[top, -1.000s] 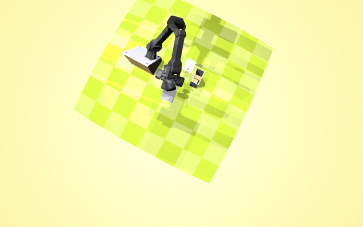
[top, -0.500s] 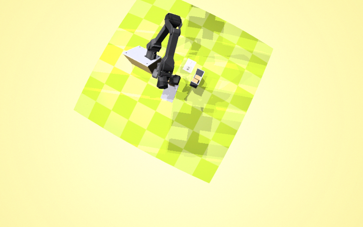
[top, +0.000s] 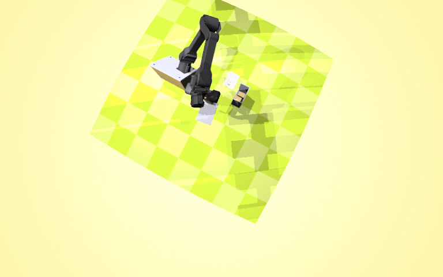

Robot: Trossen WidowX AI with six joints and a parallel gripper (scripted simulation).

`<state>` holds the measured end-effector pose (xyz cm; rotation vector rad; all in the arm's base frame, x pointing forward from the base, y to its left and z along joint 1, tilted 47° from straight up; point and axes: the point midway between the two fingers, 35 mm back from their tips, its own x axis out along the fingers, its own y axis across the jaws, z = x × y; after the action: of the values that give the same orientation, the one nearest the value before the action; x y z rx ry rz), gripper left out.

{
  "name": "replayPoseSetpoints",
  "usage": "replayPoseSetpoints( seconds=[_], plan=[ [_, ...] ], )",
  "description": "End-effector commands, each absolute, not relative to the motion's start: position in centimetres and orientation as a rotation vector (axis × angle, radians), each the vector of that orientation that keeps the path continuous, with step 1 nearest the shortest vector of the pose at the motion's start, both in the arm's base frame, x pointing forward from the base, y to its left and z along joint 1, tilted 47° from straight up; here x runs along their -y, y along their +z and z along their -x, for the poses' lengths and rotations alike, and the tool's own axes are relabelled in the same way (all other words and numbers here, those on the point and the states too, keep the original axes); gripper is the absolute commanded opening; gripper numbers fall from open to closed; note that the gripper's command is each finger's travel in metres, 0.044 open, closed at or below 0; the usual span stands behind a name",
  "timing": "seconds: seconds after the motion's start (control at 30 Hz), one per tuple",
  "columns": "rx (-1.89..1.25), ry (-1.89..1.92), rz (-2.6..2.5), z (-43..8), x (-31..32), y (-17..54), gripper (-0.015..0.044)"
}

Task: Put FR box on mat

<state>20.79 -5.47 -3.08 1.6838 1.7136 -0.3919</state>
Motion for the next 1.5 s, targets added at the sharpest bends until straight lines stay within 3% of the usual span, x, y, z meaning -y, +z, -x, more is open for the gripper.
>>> replayPoseSetpoints(
  seconds=[0.0,1.47],
  plan=[
    [-1.712,-0.39,-1.676,-20.9,6.1,-2.5,0.0152],
    [-1.695,-0.467,-1.685,-24.8,3.7,1.9,0.0152]
  ],
)
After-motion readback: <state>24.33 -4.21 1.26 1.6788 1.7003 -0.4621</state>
